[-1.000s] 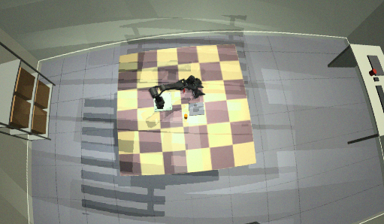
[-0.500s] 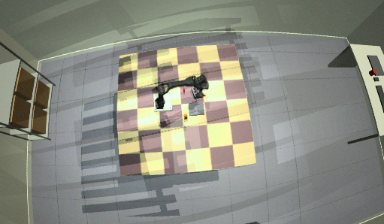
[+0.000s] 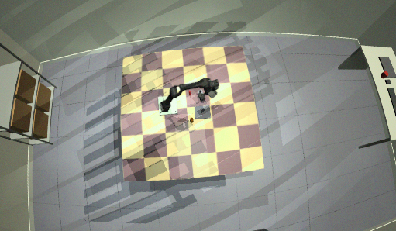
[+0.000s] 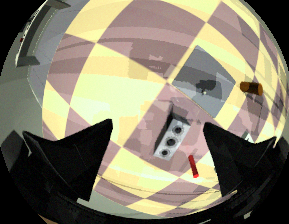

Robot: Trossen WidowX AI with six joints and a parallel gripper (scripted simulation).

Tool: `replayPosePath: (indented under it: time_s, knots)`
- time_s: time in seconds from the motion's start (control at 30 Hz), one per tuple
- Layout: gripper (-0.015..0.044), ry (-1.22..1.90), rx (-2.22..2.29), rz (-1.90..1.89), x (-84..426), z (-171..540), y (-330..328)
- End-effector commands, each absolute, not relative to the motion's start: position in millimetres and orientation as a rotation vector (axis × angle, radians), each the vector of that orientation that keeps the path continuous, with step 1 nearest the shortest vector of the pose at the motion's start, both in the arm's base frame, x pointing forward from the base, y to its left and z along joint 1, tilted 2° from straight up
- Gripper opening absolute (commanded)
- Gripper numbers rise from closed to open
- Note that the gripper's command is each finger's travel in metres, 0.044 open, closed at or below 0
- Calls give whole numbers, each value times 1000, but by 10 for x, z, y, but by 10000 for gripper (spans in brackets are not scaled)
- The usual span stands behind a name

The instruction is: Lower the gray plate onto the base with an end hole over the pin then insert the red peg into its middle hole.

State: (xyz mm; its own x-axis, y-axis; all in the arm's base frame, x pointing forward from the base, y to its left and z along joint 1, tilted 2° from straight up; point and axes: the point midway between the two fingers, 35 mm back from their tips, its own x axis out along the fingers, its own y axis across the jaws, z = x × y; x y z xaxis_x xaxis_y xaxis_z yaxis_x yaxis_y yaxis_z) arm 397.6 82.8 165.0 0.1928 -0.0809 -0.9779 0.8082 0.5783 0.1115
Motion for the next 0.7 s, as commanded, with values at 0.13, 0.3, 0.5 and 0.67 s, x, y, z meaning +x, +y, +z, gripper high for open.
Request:
replayPosePath:
  time_s: [0.13,0.3,0.5,0.67]
  knots:
    - [440,1290,995,-997,3817,1860,766]
    - [440,1290,995,-997,3817,1860,766]
    - [440,1300,992,-1002,3609,1723,1051]
    - [440,1309,987,-1007,3361,1572,1299]
